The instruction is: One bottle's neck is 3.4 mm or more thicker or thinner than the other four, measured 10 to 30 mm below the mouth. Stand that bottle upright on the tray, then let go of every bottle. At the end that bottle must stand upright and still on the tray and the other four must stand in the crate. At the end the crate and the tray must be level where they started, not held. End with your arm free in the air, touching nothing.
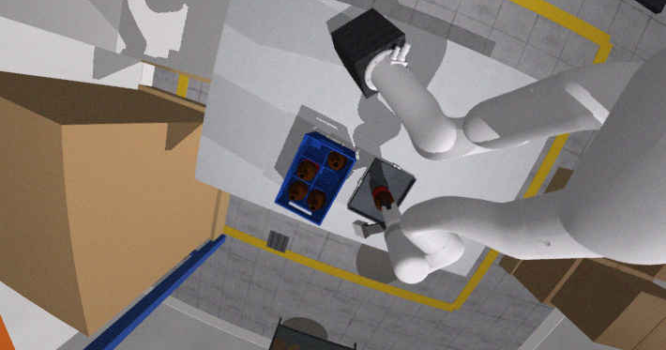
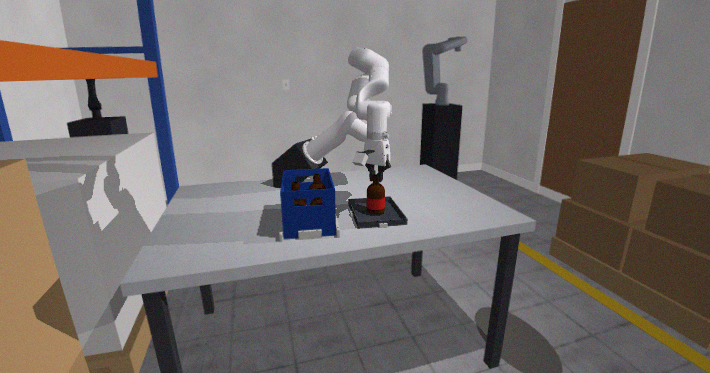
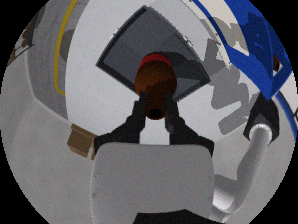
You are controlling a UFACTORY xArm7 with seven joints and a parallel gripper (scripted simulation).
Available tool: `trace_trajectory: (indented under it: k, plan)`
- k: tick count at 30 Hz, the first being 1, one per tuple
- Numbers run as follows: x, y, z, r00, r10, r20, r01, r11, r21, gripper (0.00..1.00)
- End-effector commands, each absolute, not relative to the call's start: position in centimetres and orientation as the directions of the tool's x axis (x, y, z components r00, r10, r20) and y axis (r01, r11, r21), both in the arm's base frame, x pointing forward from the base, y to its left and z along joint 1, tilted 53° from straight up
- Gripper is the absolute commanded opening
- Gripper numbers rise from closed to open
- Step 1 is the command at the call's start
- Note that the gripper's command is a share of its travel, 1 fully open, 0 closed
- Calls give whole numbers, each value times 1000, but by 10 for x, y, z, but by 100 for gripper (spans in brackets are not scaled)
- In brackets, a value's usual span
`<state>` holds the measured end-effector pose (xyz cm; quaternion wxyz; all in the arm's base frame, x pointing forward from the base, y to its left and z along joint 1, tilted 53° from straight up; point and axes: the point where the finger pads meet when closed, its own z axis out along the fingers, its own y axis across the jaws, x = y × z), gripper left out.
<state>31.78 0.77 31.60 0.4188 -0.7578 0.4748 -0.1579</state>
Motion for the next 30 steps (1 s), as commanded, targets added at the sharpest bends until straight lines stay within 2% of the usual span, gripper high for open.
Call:
trace_trajectory:
  k: [1,30]
  plan:
    - [319,8,317,498,-853,-157,-585,-197,-787,0]
    - [321,9,315,498,-853,-157,-585,-197,-787,0]
